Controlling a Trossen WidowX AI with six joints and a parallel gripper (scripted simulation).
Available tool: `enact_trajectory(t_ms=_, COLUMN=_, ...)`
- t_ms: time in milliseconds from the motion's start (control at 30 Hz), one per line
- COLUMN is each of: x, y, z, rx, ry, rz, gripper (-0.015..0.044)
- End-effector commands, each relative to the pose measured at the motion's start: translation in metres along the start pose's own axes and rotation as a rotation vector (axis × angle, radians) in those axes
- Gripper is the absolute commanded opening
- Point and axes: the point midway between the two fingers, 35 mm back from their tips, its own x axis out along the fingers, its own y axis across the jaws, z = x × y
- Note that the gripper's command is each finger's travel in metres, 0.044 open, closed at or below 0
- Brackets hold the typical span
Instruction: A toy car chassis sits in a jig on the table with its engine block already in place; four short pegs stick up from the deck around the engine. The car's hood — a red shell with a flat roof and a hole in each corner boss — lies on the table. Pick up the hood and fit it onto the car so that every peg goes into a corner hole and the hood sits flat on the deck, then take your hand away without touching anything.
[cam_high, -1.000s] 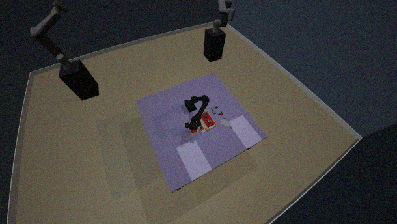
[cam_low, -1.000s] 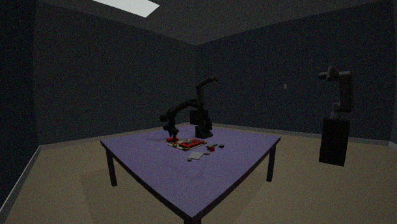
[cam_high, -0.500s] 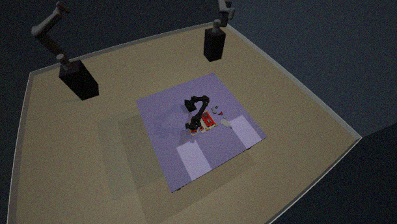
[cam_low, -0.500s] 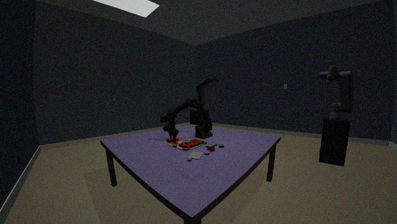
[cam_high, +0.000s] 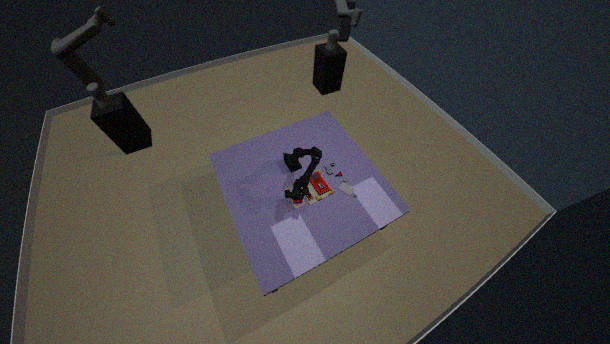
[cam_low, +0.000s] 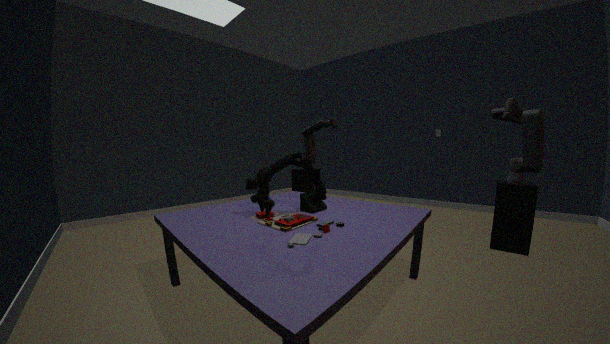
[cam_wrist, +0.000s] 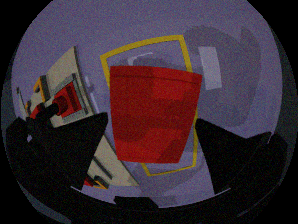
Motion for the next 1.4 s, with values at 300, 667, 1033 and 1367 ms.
enact_trajectory(t_ms=300, x=0.002, y=0.000, z=0.000, rx=0.000, ry=0.000, rz=0.000, gripper=0.0341)
enact_trajectory(t_ms=667, x=-0.001, y=0.000, z=0.000, rx=0.001, ry=0.000, rz=0.000, gripper=0.0190)
enact_trajectory(t_ms=1033, x=-0.031, y=-0.001, z=0.000, rx=0.002, ry=0.000, rz=-0.001, gripper=0.0000)
enact_trajectory(t_ms=1367, x=-0.068, y=-0.001, z=0.000, rx=0.002, ry=0.000, rz=-0.003, gripper=0.0000)
